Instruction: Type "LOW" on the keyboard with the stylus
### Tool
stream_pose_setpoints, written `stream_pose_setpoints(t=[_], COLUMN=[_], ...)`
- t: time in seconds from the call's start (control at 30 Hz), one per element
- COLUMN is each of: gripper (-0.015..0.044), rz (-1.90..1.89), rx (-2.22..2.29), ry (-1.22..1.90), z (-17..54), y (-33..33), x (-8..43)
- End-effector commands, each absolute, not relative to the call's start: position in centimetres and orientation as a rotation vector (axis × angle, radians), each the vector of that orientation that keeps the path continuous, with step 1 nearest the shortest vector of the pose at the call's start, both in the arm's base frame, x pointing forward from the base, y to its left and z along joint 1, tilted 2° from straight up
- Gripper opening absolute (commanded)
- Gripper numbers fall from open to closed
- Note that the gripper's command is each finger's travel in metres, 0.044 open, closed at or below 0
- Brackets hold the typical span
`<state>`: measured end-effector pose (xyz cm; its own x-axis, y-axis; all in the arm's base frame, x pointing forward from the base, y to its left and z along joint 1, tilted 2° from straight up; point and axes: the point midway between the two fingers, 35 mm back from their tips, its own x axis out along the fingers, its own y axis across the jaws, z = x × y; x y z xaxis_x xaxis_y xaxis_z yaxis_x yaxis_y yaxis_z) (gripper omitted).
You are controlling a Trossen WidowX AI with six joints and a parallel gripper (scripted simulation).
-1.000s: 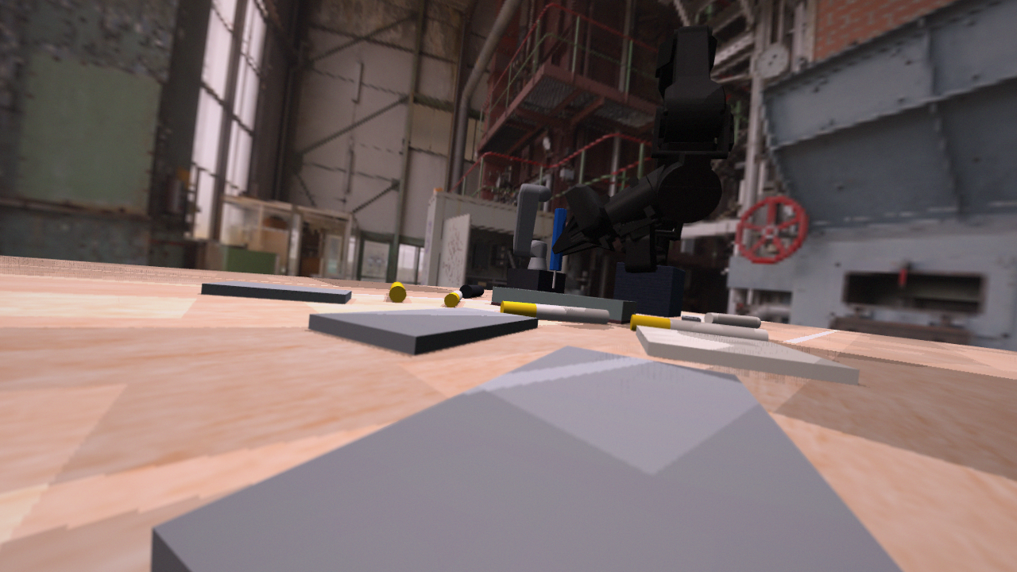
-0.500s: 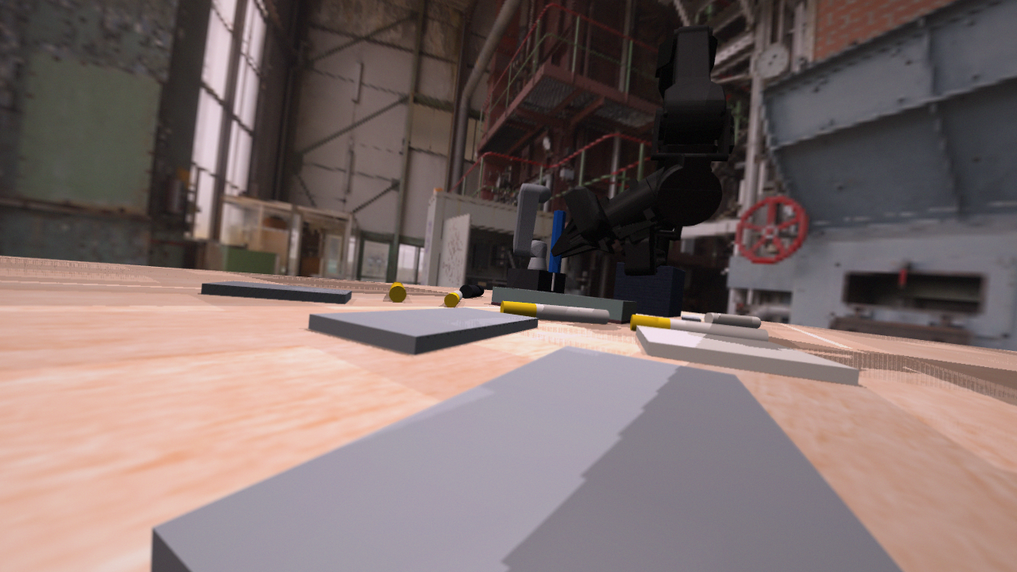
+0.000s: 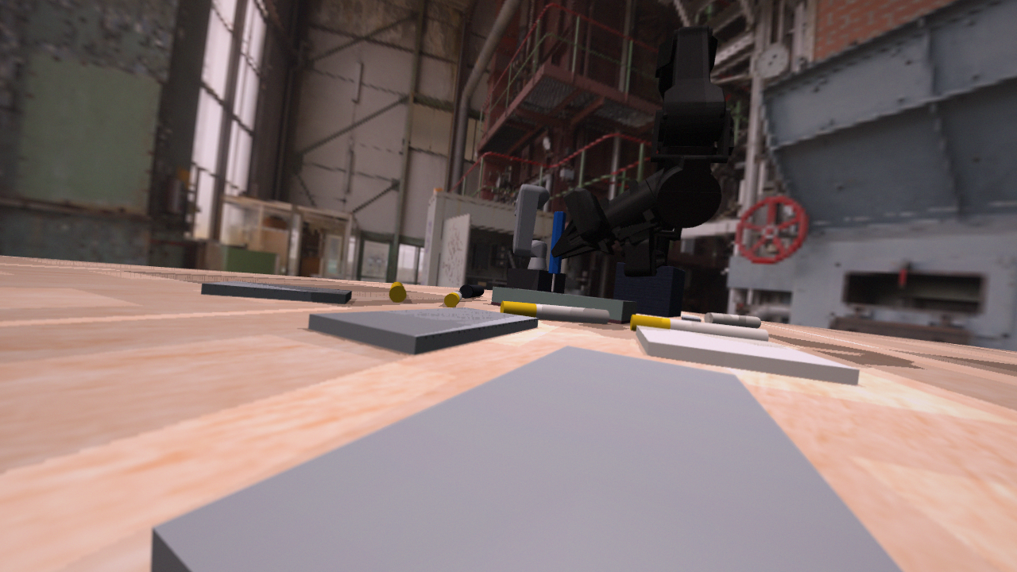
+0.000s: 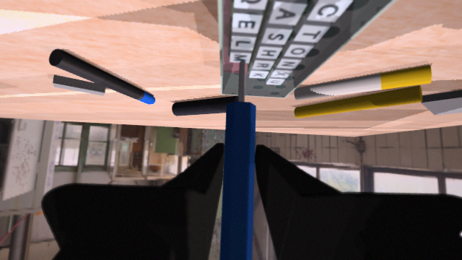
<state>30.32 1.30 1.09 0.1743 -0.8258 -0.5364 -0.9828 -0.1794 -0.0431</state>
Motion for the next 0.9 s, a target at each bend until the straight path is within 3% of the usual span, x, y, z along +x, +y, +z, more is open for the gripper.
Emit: stream_pose_setpoints(t=[0.0,0.87], gripper=[0.0081,0.0081], rz=[0.561,0.562], rx=[-2.080,-2.080], ry=[1.708,1.708], z=[1.0,-0.3], y=[1.3,1.3], x=[30.3,30.4])
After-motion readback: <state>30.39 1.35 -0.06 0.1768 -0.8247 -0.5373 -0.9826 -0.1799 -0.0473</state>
